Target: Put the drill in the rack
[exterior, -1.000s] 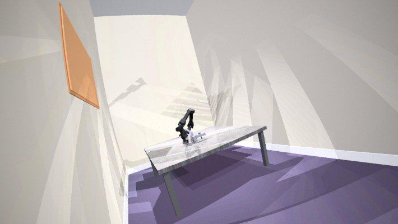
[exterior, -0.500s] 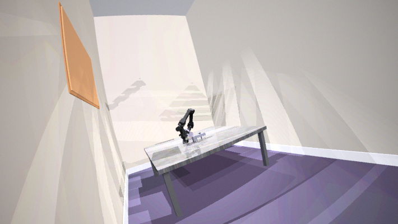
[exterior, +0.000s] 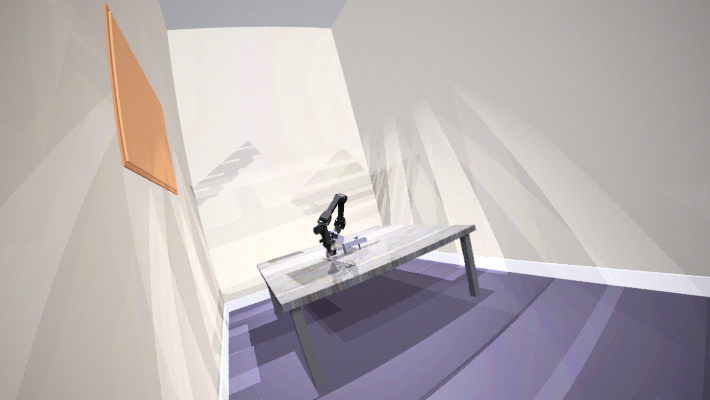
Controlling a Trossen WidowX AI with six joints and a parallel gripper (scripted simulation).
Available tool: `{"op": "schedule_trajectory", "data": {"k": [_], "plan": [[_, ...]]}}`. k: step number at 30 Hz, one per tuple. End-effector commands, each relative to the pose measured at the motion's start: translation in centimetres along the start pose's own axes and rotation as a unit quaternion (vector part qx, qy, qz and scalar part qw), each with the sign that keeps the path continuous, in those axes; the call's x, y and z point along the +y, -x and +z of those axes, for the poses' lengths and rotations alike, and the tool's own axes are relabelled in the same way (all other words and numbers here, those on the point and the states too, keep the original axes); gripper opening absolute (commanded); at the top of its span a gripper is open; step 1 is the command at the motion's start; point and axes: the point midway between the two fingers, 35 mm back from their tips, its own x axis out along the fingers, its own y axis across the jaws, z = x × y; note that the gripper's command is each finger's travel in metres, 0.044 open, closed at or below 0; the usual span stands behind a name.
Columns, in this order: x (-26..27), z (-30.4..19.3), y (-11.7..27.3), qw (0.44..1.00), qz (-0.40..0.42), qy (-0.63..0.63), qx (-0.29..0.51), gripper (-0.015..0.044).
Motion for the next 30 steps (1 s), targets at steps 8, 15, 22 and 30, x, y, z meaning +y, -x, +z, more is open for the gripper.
{"op": "schedule_trajectory", "data": {"k": [8,15,22,30], "plan": [[-0.01,-0.04,0.44,1.0,-0.001,0.001,0.002,0.0],[-0.01,-0.03,0.55,1.0,-0.001,0.001,0.002,0.0],[-0.01,-0.02,0.67,1.0,-0.001,0.001,0.002,0.0],[-0.02,-0.01,0.8,1.0,-0.001,0.001,0.002,0.0]]}}
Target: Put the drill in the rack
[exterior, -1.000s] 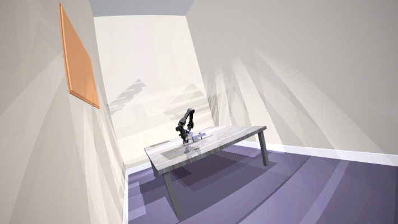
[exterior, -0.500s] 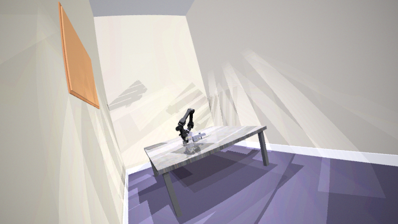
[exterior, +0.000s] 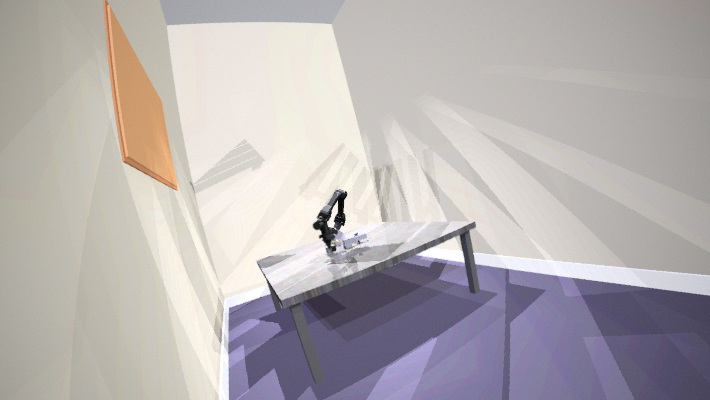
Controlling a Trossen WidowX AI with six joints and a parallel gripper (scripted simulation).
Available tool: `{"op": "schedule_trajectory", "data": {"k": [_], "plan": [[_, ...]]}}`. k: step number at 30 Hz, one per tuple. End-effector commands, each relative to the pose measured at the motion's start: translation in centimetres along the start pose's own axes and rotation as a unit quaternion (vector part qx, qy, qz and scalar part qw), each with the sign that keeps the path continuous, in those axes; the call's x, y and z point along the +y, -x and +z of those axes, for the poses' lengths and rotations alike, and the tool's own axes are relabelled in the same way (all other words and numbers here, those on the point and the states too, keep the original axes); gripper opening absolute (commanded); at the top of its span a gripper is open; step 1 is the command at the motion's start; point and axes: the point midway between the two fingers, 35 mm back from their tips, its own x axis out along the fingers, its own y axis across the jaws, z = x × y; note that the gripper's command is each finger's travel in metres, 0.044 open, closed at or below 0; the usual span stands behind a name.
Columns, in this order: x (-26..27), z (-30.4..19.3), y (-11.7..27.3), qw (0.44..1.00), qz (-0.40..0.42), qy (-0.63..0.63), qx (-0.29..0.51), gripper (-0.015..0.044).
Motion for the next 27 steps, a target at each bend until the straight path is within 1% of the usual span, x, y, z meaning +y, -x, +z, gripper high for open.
{"op": "schedule_trajectory", "data": {"k": [1,27], "plan": [[-0.01,-0.07,0.33,1.0,-0.001,0.001,0.002,0.0],[-0.06,-0.1,0.79,1.0,-0.001,0.001,0.002,0.0]]}}
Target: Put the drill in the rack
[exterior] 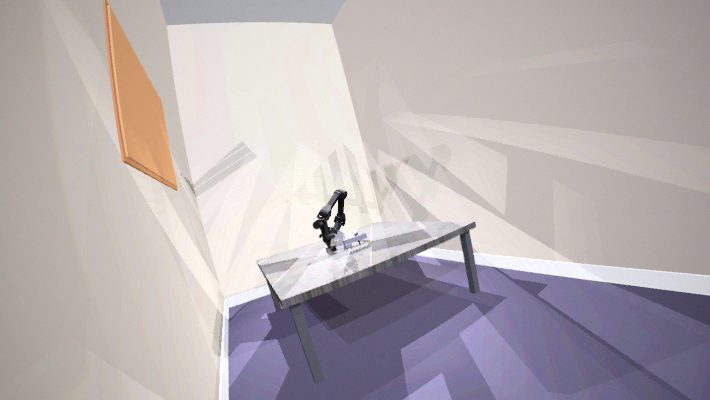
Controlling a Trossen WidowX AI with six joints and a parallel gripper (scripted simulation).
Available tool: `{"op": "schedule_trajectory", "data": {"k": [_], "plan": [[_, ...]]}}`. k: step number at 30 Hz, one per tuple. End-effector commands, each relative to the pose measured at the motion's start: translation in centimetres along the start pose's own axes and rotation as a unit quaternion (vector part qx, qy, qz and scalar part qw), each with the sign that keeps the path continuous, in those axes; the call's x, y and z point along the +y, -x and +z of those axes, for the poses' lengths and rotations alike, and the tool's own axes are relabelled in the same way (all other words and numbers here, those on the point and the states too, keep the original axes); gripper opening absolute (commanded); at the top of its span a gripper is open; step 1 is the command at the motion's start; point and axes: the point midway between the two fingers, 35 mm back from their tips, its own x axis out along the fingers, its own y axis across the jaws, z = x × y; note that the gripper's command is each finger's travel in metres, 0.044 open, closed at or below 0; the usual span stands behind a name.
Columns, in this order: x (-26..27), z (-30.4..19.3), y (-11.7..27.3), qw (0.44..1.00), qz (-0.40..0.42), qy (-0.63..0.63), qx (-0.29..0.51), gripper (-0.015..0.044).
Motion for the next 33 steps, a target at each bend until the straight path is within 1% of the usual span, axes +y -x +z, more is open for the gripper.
{"op": "schedule_trajectory", "data": {"k": [1,33], "plan": [[-0.01,-0.09,0.33,1.0,-0.001,0.001,0.002,0.0],[-0.07,-0.18,0.92,1.0,-0.001,0.001,0.002,0.0]]}}
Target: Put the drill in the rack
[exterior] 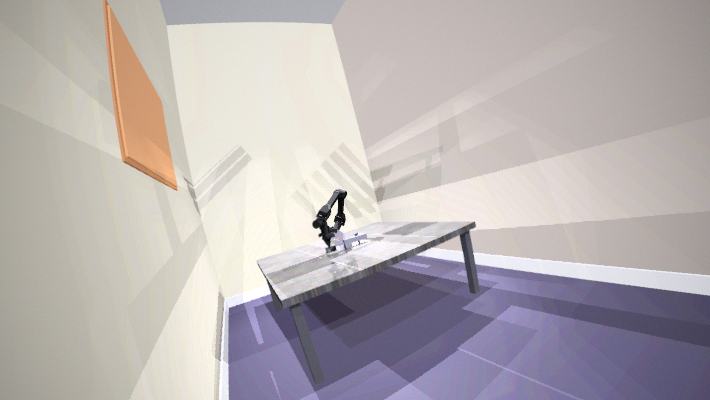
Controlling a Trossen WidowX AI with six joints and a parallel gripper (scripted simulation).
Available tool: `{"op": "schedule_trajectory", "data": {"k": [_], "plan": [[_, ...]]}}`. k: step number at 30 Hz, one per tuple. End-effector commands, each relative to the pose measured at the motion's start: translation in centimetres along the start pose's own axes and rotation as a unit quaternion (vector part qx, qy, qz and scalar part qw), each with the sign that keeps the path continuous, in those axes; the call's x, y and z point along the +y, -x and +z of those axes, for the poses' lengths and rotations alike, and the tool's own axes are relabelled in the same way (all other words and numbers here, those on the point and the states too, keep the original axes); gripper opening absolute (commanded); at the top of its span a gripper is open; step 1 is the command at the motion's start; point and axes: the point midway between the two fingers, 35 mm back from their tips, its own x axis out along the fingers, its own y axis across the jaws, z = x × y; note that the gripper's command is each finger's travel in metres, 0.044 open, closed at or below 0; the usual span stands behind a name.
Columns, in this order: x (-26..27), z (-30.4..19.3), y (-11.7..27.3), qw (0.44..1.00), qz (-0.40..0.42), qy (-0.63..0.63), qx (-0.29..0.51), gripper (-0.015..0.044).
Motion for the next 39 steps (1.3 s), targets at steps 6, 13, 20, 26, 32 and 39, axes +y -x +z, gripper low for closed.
{"op": "schedule_trajectory", "data": {"k": [6,13,20,26,32,39], "plan": [[0.0,-0.12,0.42,1.0,-0.001,0.001,0.002,0.0],[-0.01,-0.15,0.55,1.0,-0.001,0.001,0.002,0.0],[-0.01,-0.19,0.68,1.0,-0.001,0.001,0.002,0.0],[-0.02,-0.22,0.79,1.0,-0.001,0.001,0.002,0.0],[-0.02,-0.25,0.9,1.0,-0.001,0.001,0.002,0.0],[-0.02,-0.29,1.03,1.0,-0.001,0.001,0.002,0.0]]}}
